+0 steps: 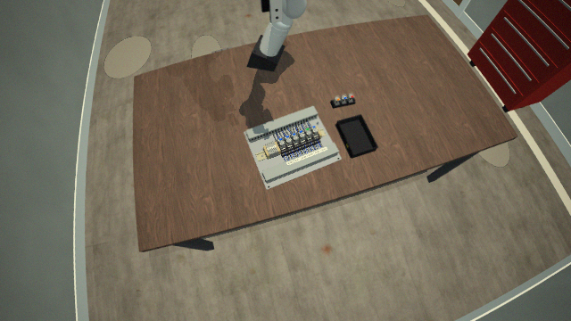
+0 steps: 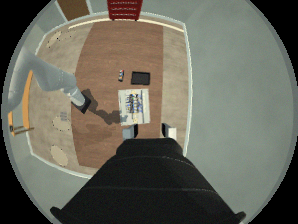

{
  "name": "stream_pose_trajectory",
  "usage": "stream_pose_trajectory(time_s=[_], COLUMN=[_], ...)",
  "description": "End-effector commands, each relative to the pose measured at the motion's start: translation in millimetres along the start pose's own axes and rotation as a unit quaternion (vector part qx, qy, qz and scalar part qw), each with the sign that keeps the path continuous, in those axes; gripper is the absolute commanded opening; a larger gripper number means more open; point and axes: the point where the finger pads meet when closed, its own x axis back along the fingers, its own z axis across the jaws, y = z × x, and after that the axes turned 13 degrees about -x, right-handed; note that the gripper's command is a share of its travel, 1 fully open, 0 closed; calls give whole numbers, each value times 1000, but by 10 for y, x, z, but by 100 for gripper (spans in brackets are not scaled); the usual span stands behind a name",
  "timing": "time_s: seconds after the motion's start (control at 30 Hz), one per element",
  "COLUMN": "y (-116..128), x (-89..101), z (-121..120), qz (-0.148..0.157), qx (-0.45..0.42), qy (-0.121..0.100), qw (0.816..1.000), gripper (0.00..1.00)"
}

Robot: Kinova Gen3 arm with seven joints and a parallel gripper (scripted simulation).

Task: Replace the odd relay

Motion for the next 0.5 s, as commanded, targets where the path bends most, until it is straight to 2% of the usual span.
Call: stream_pose_trajectory(time_s=[0.0, 0.17, 0.23, 0.27, 0.47], y=[-14, -23, -23, -13, -11], x=[16, 18, 18, 12, 23], z=[8, 7, 7, -2, -7], qz=[11, 16, 16, -4, 5], qx=[8, 19, 19, 14, 17], qy=[-71, -107, -107, -7, -52], qw=[997, 994, 994, 1000, 998], gripper=[100, 100, 100, 100, 100])
